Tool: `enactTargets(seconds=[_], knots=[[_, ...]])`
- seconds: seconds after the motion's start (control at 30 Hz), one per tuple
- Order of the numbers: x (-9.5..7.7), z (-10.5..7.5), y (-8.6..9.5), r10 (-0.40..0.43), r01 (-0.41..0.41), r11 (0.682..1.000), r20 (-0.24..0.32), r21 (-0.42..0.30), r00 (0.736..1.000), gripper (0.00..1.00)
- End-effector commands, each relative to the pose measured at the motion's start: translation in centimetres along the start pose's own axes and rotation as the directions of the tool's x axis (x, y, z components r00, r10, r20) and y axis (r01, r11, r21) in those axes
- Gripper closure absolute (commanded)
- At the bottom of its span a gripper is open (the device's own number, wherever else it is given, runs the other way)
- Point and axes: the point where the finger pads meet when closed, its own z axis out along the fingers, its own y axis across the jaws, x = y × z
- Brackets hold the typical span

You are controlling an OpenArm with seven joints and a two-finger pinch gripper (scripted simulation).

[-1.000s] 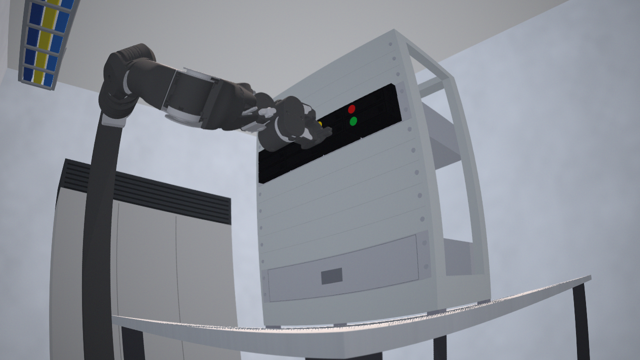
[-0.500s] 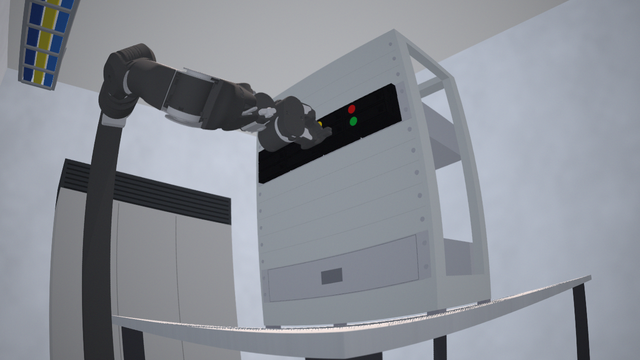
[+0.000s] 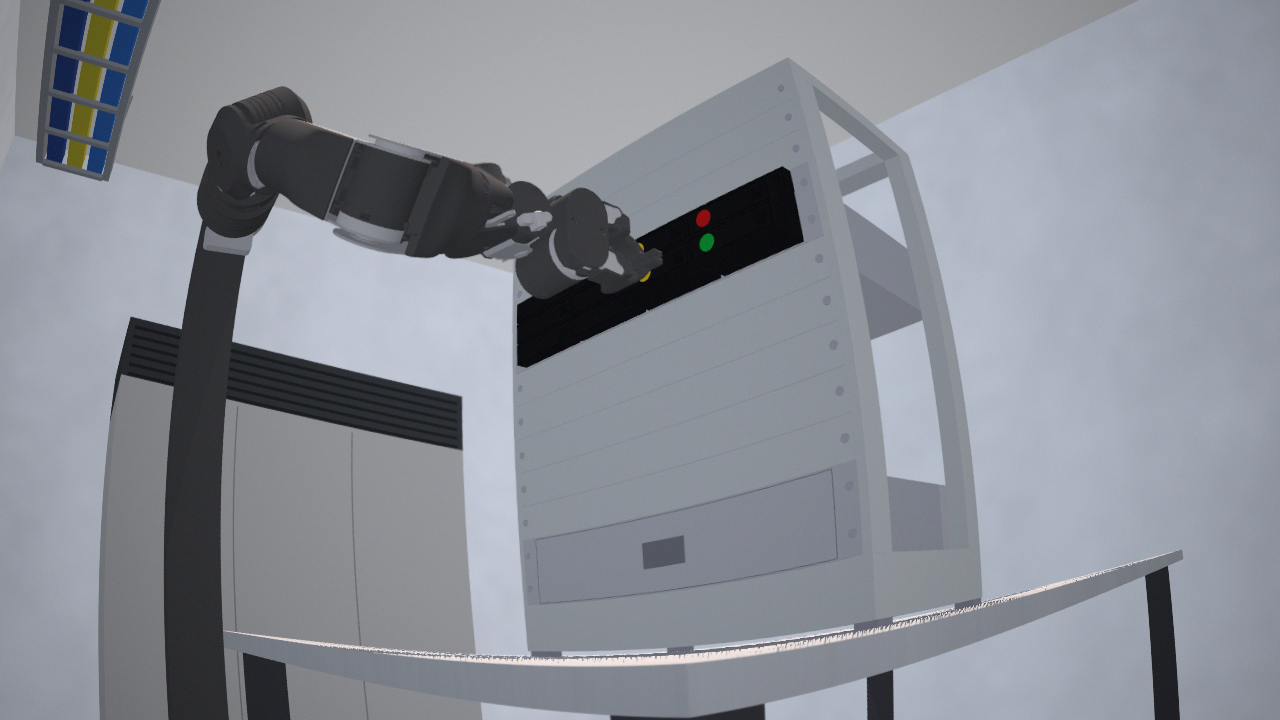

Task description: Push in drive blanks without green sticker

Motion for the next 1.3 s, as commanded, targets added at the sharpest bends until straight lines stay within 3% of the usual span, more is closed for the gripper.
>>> enactTargets(seconds=[0.0, 1.27], knots=[[0.1, 0.0, 0.2, 0.000, 0.000, 1.000, 0.000, -0.003, 1.000, 1.00], [0.1, 2.0, 0.1, 0.000, 0.000, 1.000, 0.002, 0.001, 1.000, 1.00]])
